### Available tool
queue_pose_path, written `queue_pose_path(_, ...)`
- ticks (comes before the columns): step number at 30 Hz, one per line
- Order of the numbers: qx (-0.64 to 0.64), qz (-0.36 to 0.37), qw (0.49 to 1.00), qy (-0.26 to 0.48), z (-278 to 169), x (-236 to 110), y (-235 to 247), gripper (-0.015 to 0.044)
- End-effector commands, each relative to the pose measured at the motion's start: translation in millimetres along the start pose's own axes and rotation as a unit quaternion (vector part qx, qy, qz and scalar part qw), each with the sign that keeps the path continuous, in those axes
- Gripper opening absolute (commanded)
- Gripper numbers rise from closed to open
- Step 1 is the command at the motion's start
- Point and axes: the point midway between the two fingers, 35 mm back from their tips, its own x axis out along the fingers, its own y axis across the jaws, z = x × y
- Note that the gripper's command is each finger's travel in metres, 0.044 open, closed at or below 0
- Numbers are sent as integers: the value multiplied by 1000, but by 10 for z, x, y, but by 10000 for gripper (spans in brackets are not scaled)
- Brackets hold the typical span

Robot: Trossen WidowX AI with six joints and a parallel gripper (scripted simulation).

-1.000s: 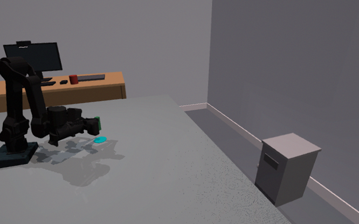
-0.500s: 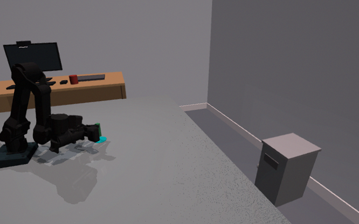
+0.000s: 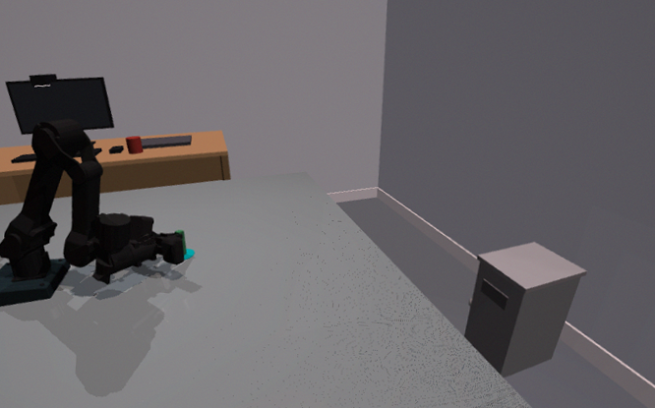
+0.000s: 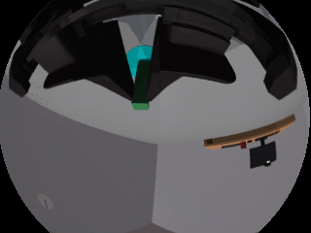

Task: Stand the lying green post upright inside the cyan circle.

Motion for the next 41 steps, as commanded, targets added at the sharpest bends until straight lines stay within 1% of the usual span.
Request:
queue_pose_path(1, -3, -2, 1000, 0, 0, 2, -7, 22)
queue_pose_path(2, -3, -2, 1000, 0, 0, 2, -7, 22)
queue_pose_path(16, -3, -2, 1000, 0, 0, 2, -7, 390)
queue_pose_path(17, -3, -2, 1000, 0, 0, 2, -7, 400)
queue_pose_path(20, -1, -3, 1000, -2, 65, -7, -25, 400)
queue_pose_path(37, 24, -10, 999, -27, 798, -151, -88, 400)
queue_pose_path(41, 27, -12, 999, -28, 859, -161, -91, 400)
